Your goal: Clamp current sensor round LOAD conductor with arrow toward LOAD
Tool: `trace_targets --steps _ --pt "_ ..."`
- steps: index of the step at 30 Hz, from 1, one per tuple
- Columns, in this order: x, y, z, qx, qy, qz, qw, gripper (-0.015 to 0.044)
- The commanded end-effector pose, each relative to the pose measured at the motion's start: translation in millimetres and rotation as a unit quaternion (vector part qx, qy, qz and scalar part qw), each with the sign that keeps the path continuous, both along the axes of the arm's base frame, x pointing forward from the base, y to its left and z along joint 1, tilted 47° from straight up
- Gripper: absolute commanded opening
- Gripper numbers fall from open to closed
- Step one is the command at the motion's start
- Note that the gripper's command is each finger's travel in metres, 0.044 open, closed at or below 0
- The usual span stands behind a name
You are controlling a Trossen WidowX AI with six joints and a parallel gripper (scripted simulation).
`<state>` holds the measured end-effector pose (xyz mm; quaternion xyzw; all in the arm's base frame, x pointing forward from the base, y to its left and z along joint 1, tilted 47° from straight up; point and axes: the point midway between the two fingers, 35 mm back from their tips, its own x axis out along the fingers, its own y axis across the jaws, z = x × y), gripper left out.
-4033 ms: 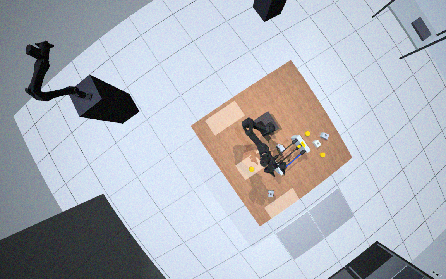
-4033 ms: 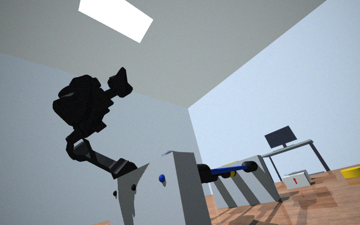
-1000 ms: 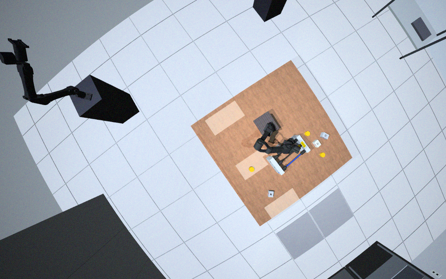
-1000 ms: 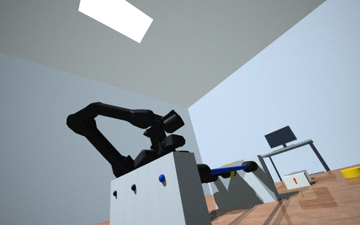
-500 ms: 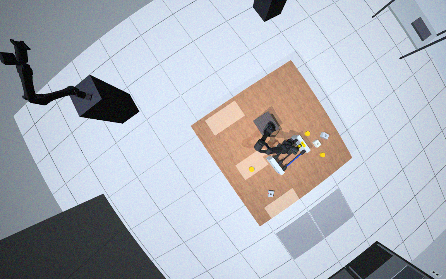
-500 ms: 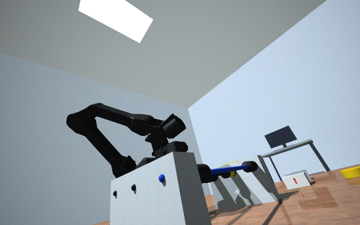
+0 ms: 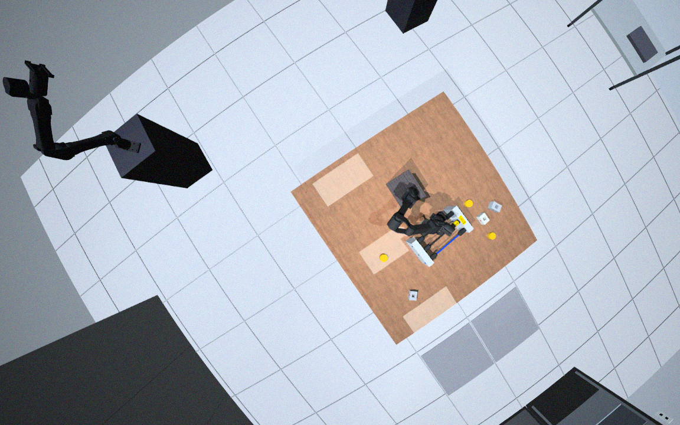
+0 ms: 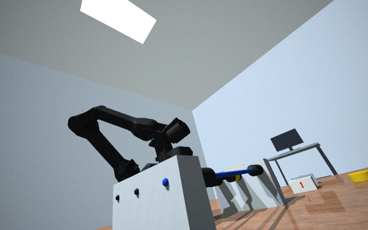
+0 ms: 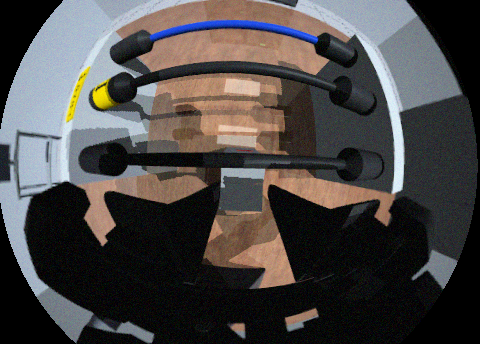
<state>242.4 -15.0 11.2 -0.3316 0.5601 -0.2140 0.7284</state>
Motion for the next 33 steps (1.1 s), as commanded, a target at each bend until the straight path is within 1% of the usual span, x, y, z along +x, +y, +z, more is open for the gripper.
trace_targets --steps 1,7,12,13,24,33 --pt "0 0 0 0.001 -0.002 -0.001 1.0 0.0189" --pt "0 0 0 0.001 -0.002 -0.001 1.0 0.0149" --pt "0 1 2 -0.003 0.0 0.001 1.0 0.0018" --pt "0 1 2 -0.003 0.0 0.001 1.0 0.0" --pt "-5 2 3 -0.003 0.0 0.001 1.0 0.0" --pt "-50 -2 5 -0.002 0.002 0.001 1.0 0.0"
